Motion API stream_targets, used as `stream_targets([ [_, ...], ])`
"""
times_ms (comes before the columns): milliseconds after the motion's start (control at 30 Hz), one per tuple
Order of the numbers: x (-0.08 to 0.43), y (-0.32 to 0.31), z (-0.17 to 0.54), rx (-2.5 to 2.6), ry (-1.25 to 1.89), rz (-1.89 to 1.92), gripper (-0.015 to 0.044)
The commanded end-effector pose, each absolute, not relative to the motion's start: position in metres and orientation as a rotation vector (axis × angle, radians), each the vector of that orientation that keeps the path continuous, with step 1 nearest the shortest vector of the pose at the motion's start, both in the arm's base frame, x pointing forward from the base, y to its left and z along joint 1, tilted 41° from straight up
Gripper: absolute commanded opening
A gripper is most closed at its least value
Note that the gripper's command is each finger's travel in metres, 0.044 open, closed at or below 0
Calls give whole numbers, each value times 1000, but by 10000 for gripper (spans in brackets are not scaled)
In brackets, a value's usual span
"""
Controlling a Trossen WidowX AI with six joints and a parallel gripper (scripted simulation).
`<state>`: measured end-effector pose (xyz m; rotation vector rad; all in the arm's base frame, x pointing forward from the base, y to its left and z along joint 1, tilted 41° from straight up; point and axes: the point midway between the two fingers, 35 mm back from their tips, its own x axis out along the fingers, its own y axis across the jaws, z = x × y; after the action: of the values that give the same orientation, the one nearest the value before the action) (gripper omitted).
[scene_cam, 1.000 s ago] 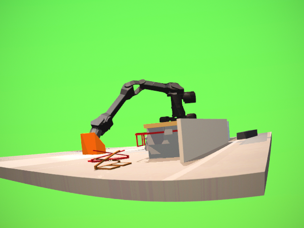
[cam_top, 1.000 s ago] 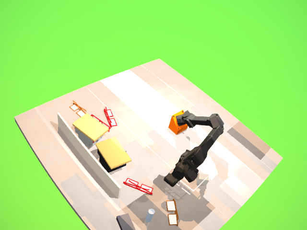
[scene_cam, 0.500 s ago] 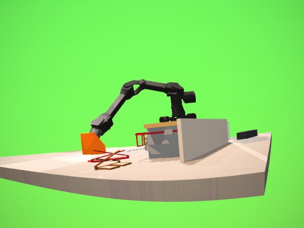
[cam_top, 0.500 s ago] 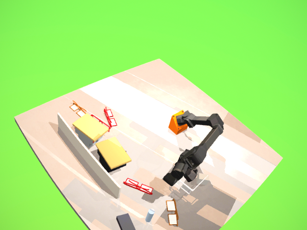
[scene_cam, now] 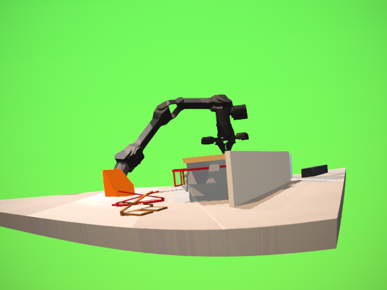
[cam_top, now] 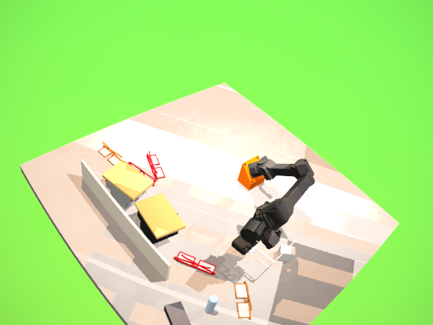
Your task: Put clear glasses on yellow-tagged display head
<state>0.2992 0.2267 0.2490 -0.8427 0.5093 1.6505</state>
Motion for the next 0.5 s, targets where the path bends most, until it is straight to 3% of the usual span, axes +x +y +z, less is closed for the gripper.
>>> stream_targets([
  [0,300,217,259,-839,506,1654,0],
  [467,343,157,201,-882,543,1629,0],
])
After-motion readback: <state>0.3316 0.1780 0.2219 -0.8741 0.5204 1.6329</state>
